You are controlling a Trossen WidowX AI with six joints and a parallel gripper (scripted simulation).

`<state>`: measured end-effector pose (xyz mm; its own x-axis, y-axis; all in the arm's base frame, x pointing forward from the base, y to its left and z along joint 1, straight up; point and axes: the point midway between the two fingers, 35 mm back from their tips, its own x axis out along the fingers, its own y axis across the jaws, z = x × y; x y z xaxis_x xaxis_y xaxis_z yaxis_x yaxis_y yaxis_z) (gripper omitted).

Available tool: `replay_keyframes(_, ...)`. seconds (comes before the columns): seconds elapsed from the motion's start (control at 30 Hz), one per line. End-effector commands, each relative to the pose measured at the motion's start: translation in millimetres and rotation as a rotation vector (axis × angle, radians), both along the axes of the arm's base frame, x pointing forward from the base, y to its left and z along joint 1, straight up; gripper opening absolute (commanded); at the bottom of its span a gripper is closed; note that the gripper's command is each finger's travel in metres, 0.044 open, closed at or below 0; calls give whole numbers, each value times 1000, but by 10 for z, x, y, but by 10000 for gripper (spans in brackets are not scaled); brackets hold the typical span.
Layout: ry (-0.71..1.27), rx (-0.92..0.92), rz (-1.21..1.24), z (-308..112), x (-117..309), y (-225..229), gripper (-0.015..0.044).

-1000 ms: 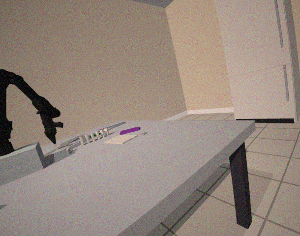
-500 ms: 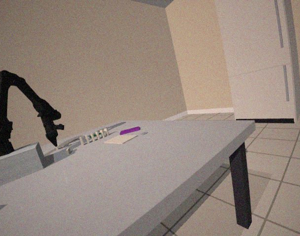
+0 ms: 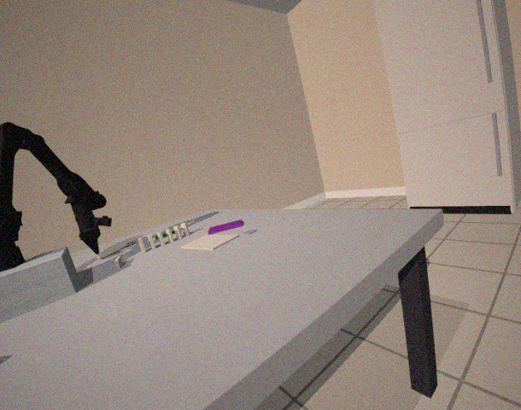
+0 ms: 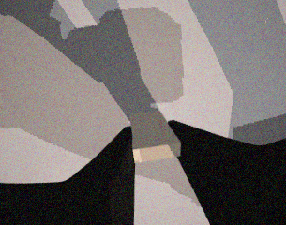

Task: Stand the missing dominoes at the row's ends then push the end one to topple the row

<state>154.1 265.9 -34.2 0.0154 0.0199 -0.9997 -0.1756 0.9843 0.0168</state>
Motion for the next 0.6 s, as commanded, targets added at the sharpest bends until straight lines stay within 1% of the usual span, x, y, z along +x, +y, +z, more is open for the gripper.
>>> replay_keyframes(0.0,6,-1,-7,-12,-12,-10,107)
replay_keyframes(0.13,6,-1,-7,-12,-12,-10,107)
replay_keyframes(0.2,5,-1,-6,90,1,11,107)
replay_keyframes(0.33,2,0,-3,741,33,60,107)
replay_keyframes(0.43,0,1,-1,1242,3,4,107)
replay_keyframes(0.47,0,0,0,1327,-7,-14,107)
replay_keyframes(0.57,0,0,0,1356,-11,-20,107)
